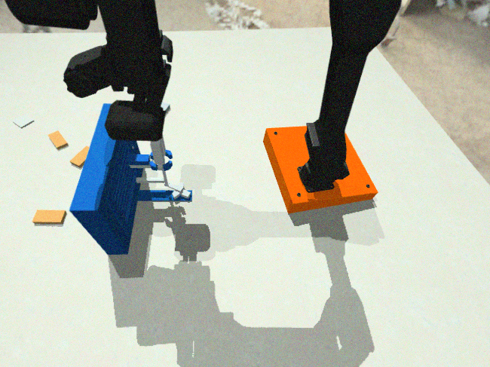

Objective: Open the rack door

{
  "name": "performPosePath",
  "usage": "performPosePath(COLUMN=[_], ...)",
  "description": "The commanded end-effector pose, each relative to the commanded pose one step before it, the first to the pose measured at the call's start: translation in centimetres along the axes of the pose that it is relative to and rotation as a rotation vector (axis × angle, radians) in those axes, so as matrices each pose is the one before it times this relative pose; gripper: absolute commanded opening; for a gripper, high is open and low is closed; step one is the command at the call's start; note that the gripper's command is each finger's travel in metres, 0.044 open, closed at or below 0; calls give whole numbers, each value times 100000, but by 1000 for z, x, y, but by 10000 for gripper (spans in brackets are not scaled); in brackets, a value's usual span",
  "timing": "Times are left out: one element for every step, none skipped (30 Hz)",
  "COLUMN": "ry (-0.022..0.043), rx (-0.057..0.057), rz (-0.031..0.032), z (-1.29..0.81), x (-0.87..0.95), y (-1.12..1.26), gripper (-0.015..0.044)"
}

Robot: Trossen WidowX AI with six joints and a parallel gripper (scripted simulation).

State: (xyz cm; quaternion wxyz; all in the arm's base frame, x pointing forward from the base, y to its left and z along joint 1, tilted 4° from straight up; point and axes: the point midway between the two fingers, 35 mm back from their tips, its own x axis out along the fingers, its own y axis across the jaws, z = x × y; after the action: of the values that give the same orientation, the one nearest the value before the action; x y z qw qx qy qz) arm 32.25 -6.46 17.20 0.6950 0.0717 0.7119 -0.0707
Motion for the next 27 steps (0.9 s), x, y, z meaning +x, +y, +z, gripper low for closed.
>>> performPosePath(ry=[1387,-2,-2,-2,-2,-2,-2,-2,-2,-2,-1,-1,-1,-1,-1,-1,-1,-1,0,0,0,0,0,0,0,0,0], rx=[-99,0,0,0,0,0,0,0,0,0,0,0,0,0,0,0,0,0,0,0,0,0,0,0,0,0,0], rz=[390,0,0,0,0,0,0,0,0,0,0,0,0,0,0,0,0,0,0,0,0,0,0,0,0,0,0], z=[20,20,19,18,17,16,14,13,12,11,10,9,8,7,6,5,4,3,2,1,0,-2,-3,-4,-5,-6,-7], x=[501,161,161,162,162,162,162,162,162,162,163,163,163,163,163,163,163,163,163,163,163,163,164,164,164,164,164], y=[32,0,0,0,0,0,0,0,0,0,0,0,0,0,0,0,0,0,0,0,0,0,0,0,0,0,0], gripper=[285,285,285,285,285,285,285,285,285,285,285,285,285,285,285,285,285,285,285,285,285,285,285,285,285,285,285])
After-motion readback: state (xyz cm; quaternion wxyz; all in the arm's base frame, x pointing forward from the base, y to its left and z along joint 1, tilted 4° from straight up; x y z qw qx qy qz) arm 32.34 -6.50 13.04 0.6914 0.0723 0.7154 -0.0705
